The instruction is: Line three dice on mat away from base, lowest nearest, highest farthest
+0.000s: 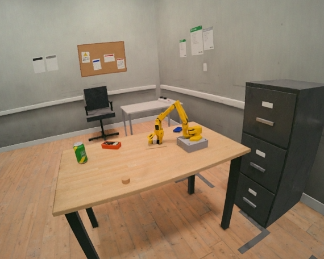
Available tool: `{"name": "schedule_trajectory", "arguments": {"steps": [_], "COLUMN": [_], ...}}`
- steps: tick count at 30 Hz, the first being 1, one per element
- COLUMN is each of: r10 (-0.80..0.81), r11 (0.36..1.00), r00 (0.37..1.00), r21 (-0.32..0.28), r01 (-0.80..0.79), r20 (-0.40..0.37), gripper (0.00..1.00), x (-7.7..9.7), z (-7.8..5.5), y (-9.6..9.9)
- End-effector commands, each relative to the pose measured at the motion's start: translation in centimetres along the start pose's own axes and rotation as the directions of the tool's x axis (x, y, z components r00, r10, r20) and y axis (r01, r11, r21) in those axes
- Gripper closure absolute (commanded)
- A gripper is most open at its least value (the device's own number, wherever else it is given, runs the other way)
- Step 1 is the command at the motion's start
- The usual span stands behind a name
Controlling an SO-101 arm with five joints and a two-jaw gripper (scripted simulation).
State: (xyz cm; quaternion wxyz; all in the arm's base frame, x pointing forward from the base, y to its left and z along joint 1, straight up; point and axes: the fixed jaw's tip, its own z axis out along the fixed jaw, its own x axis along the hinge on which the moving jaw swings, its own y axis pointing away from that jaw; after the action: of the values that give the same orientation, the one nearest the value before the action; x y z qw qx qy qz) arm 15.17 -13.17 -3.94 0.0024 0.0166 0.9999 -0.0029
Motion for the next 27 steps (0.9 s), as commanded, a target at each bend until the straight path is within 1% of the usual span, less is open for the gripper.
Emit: {"name": "schedule_trajectory", "arguments": {"steps": [1,4,10,14,23,27], "r10": [0.017,0.017,0.017,0.017,0.017,0.017], "r11": [1.000,1.000,1.000,1.000,1.000,1.000], "r00": [1.000,1.000,1.000,1.000,1.000,1.000], "r21": [-0.016,-0.016,-0.016,-0.016,-0.016,-0.016], "r01": [-0.017,-0.017,-0.017,-0.017,-0.017,-0.017], "r20": [-0.018,-0.018,-0.018,-0.018,-0.018,-0.018], "gripper": [0.78,0.77,0.70,0.68,0.67,0.67], "x": [0.51,0.51,0.51,0.51,0.50,0.46], "z": [0.44,0.44,0.44,0.44,0.42,0.10], "y": [0.24,0.24,0.24,0.24,0.24,0.20]}}
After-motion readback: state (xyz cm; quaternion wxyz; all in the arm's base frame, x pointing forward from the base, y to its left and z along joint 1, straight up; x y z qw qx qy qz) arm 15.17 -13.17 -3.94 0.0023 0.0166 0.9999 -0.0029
